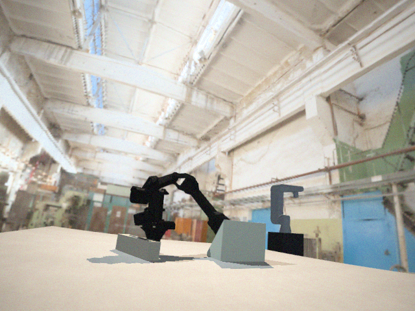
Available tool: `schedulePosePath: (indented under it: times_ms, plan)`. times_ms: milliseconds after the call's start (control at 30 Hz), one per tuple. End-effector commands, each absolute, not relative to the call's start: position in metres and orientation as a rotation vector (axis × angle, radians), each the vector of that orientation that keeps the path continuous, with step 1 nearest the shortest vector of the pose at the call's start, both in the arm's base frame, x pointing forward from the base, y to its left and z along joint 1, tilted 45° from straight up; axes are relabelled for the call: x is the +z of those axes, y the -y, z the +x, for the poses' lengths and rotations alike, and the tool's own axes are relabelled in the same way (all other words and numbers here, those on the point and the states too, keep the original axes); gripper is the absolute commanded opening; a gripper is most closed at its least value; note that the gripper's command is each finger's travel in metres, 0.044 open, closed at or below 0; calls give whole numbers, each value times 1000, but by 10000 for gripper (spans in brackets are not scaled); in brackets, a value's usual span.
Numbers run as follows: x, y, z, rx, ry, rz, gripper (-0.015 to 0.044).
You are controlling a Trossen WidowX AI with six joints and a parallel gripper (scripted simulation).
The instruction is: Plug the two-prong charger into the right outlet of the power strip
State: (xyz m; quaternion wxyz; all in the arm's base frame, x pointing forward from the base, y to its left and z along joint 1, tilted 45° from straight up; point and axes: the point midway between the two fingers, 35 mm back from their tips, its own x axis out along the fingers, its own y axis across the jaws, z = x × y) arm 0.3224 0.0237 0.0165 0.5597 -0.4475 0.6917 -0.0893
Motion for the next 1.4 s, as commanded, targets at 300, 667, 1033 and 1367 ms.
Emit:
schedulePosePath:
  times_ms: [300, 667, 1033, 1367]
  plan:
    - [13, -27, 335, -208, -1635, -1067, 0]
    - [12, -27, 337, -207, -1635, -1067, 0]
    - [11, -28, 339, -207, -1635, -1067, 0]
    - [11, -29, 342, -207, -1635, -1067, 0]
